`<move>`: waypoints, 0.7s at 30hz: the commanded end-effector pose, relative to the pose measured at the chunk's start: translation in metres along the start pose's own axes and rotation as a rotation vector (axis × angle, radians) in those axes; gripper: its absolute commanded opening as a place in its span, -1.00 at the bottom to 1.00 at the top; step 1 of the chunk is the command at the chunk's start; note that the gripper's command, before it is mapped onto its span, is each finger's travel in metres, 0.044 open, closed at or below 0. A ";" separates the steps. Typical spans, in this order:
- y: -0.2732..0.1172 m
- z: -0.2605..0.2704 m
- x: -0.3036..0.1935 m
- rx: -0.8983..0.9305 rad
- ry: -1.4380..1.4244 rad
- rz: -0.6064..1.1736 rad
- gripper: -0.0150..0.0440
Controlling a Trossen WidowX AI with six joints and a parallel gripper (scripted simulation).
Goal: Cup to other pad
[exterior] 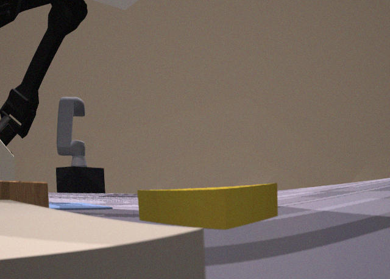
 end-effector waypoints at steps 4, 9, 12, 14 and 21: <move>0.010 -0.002 -0.002 0.002 0.010 0.009 -0.49; 0.007 0.000 -0.001 -0.002 0.000 0.002 -0.49; 0.007 0.000 -0.001 -0.002 0.000 0.002 -0.49; 0.007 0.000 -0.001 -0.002 0.000 0.002 -0.49; 0.007 0.000 -0.001 -0.002 0.000 0.002 -0.14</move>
Point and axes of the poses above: the point midway between the two fingers, 35 mm back from their tips, its own y axis out along the fingers, its own z axis across the jaws, x = y × z, the point moved 8 cm from there along -y, back along the fingers, and after that the axes turned 13 degrees about y, right-handed, at the moved point
